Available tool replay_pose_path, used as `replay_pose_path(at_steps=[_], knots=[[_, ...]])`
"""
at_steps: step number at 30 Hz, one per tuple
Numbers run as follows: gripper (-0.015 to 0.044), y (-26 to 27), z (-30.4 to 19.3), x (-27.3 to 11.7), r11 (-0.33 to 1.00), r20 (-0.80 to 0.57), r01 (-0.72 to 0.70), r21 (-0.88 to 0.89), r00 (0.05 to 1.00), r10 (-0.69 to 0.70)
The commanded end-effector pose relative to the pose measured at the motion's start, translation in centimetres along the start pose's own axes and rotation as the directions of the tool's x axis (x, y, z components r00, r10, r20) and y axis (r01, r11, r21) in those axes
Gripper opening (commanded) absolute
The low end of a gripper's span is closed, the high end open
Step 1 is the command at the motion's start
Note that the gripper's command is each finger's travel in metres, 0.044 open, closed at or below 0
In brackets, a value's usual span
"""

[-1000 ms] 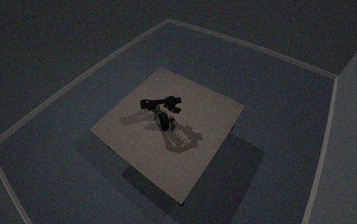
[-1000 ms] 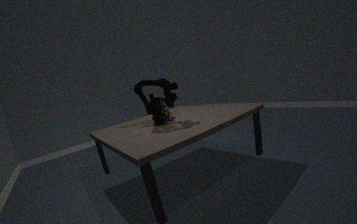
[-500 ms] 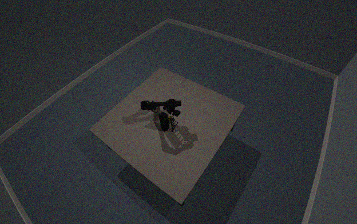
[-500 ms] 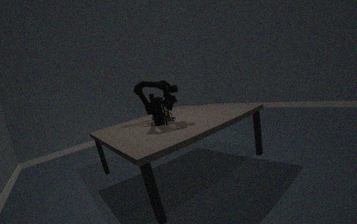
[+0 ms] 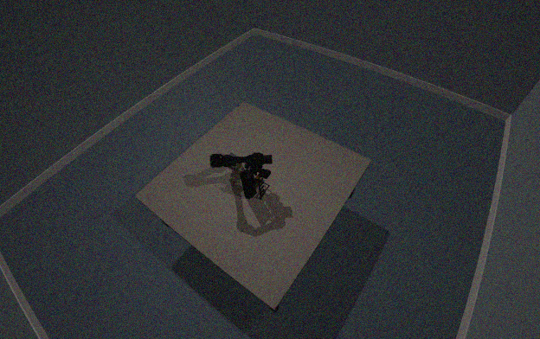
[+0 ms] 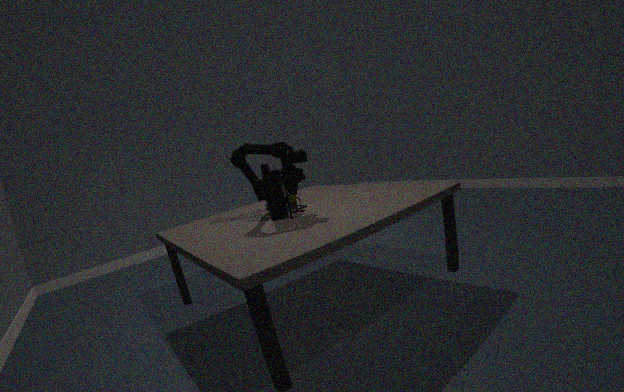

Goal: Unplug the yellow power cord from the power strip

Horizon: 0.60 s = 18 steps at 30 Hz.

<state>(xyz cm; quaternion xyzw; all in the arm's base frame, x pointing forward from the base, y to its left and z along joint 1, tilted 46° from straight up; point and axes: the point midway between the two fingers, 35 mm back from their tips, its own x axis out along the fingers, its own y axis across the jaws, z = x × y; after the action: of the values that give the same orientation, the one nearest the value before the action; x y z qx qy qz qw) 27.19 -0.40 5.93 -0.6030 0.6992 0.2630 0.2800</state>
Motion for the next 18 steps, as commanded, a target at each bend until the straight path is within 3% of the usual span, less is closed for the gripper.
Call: replay_pose_path(at_steps=[1,17,18], knots=[[0.016,0.1,-0.8,-0.1,1.0,-0.002,0.003,0.0,1.0,-0.003],[0.016,0.1,-0.9,1.1,1.0,-0.003,0.003,0.0,1.0,-0.003],[0.0134,0.1,-0.8,0.9,1.0,0.0,0.0,0.002,1.0,0.0]])
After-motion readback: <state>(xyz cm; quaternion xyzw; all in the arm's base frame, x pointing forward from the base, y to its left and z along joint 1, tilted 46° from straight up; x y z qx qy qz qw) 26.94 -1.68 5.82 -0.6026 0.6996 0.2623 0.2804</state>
